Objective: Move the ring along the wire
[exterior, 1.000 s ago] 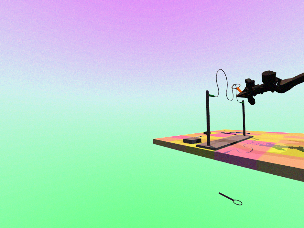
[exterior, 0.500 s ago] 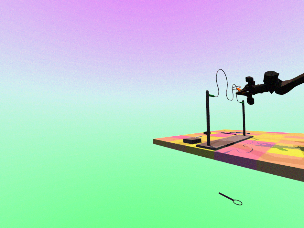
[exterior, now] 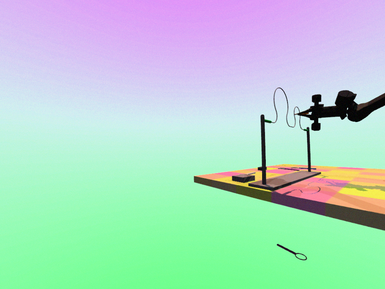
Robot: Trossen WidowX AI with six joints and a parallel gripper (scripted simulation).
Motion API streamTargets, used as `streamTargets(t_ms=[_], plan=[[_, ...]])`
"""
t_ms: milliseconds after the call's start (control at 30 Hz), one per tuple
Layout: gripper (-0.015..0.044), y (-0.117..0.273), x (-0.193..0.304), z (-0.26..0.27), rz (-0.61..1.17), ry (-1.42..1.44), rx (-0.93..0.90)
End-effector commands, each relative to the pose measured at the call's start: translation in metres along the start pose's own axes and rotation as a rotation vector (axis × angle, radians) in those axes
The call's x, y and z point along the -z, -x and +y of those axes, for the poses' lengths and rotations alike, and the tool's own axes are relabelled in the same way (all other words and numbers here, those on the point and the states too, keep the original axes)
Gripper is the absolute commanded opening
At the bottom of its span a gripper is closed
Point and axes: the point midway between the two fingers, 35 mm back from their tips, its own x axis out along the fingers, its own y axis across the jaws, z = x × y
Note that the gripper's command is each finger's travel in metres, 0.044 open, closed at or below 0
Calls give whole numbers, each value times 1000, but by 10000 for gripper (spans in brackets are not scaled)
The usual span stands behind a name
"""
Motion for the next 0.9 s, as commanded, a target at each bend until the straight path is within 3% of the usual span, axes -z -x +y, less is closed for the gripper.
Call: streamTargets(t_ms=[0,867], plan=[[-150,0,-1,5,-13,-77,-41],[-150,0,-7,30,-61,-464,-259]])
